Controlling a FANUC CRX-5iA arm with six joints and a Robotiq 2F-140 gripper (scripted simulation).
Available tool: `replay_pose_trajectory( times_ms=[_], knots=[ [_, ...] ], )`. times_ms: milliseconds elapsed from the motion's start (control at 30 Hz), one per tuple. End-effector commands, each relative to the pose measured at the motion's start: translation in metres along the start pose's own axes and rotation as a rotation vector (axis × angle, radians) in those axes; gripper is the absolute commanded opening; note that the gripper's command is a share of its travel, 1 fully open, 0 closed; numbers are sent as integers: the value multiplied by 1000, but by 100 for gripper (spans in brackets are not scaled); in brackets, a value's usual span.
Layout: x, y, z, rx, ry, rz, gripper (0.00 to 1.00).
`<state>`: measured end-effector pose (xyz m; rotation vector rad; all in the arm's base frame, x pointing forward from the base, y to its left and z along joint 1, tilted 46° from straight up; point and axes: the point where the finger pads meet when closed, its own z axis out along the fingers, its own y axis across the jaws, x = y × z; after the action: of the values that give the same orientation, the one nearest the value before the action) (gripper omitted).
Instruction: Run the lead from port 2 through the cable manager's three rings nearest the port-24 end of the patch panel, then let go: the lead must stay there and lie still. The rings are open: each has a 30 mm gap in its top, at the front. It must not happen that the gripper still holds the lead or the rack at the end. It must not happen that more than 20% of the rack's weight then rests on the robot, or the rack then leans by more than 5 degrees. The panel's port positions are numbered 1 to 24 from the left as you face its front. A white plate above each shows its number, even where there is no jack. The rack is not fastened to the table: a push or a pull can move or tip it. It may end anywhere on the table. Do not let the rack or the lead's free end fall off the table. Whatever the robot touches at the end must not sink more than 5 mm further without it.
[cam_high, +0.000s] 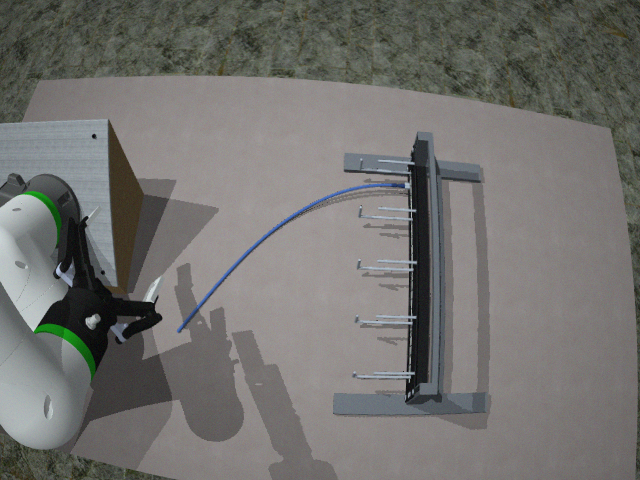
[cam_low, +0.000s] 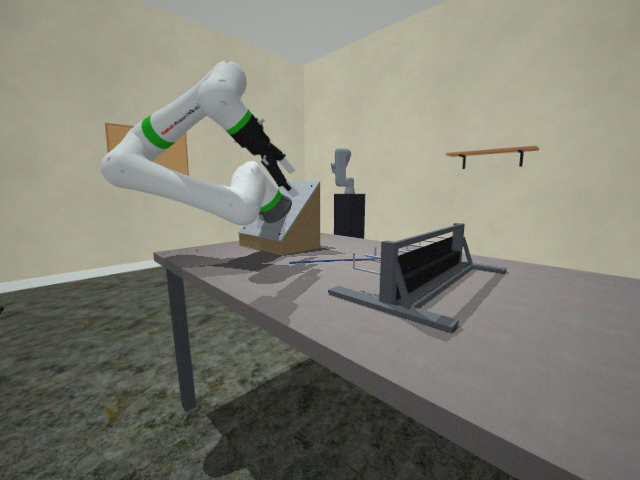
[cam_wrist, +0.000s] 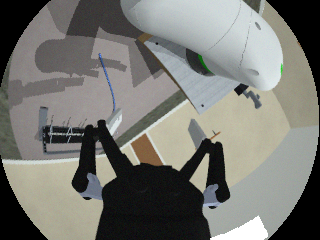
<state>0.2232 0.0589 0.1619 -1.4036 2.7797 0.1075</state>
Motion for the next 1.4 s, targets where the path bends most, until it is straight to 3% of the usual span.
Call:
replay_pose_trajectory(
  times_ms=[0,167,333,533,600,667,1067,1367],
  knots=[
    [0,0,0,0,0,0,100],
    [-1,-5,4,15,30,-9,100],
    [-10,-35,31,111,212,-77,100],
    [-22,-59,54,203,363,-161,100],
    [-22,-59,54,203,363,-161,100],
    [-30,-71,68,262,452,-222,100],
    [-66,-101,118,451,715,-471,100],
    [-72,-103,127,481,755,-519,100]
  ],
)
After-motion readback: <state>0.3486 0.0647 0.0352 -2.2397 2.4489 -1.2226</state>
